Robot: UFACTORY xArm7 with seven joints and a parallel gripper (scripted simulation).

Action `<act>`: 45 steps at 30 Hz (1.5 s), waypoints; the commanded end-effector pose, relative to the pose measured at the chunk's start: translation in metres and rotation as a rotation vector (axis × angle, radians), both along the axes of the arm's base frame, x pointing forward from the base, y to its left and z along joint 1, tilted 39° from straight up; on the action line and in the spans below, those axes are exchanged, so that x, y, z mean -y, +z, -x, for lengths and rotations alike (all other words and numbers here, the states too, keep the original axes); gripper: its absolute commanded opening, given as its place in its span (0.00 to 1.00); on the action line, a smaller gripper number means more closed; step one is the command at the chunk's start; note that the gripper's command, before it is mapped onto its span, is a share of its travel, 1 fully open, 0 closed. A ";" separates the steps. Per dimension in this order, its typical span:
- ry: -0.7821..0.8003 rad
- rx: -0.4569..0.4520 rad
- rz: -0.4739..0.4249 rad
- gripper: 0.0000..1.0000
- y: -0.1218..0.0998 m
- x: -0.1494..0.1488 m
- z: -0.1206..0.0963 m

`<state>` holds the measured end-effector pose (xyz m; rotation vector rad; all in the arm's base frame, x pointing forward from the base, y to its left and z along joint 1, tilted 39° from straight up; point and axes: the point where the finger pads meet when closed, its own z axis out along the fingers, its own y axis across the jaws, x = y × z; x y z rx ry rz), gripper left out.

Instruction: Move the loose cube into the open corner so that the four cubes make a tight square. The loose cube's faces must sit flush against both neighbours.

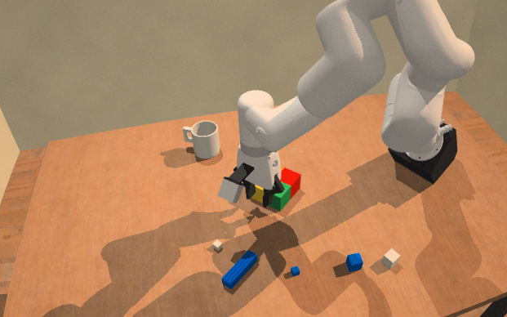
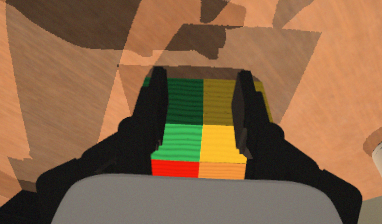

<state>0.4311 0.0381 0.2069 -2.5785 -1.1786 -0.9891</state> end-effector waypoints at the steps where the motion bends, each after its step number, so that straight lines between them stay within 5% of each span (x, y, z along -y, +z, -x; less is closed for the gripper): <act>1: -0.002 0.005 0.000 0.48 -0.007 -0.003 -0.008; 45: -0.002 0.005 0.000 0.48 -0.023 -0.009 -0.017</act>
